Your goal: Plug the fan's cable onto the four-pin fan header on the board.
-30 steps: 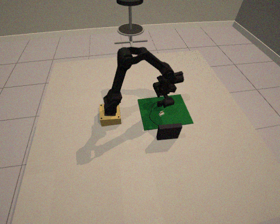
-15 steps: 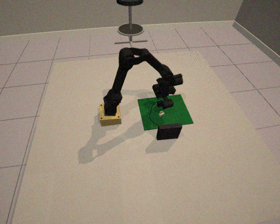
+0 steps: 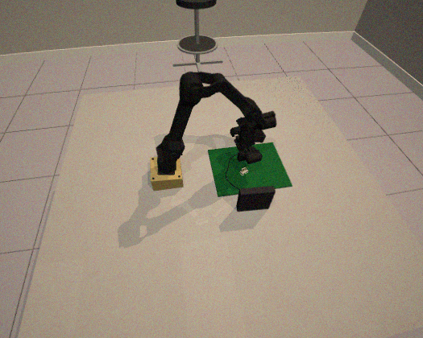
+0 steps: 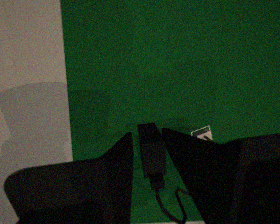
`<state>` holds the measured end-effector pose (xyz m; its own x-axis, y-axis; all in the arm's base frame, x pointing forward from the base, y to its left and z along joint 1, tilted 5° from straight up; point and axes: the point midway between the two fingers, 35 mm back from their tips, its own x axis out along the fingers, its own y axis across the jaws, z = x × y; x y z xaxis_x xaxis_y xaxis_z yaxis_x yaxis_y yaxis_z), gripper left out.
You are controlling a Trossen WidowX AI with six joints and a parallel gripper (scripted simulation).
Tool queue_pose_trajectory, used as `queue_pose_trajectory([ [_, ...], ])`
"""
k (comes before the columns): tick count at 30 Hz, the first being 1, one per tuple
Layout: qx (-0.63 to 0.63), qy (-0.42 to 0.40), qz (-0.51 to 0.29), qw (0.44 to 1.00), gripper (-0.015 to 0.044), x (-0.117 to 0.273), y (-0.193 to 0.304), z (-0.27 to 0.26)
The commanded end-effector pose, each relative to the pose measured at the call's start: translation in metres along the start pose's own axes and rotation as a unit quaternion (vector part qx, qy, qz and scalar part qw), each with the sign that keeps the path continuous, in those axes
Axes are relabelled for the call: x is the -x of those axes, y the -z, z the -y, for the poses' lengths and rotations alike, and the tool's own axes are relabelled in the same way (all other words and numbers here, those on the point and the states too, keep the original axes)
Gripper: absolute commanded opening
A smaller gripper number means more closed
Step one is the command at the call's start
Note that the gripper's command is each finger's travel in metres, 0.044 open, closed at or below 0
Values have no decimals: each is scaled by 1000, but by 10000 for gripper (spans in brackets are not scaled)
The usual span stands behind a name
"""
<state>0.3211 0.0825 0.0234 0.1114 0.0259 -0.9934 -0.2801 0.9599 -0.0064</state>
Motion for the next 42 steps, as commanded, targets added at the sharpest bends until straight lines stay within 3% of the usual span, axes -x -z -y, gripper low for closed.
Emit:
queue_pose_trajectory([
  [1, 0, 0, 0, 1000, 20, 0, 0, 0],
  [6, 0, 0, 0, 1000, 0, 3, 0, 0],
  [11, 2, 2, -2, 1000, 0, 50, 0, 0],
  [17, 5, 3, -2, 1000, 0, 49, -1, 1],
  [26, 133, 5, -4, 991, 0, 49, 24, 65],
  [42, 136, 5, -4, 991, 0, 48, 25, 67],
])
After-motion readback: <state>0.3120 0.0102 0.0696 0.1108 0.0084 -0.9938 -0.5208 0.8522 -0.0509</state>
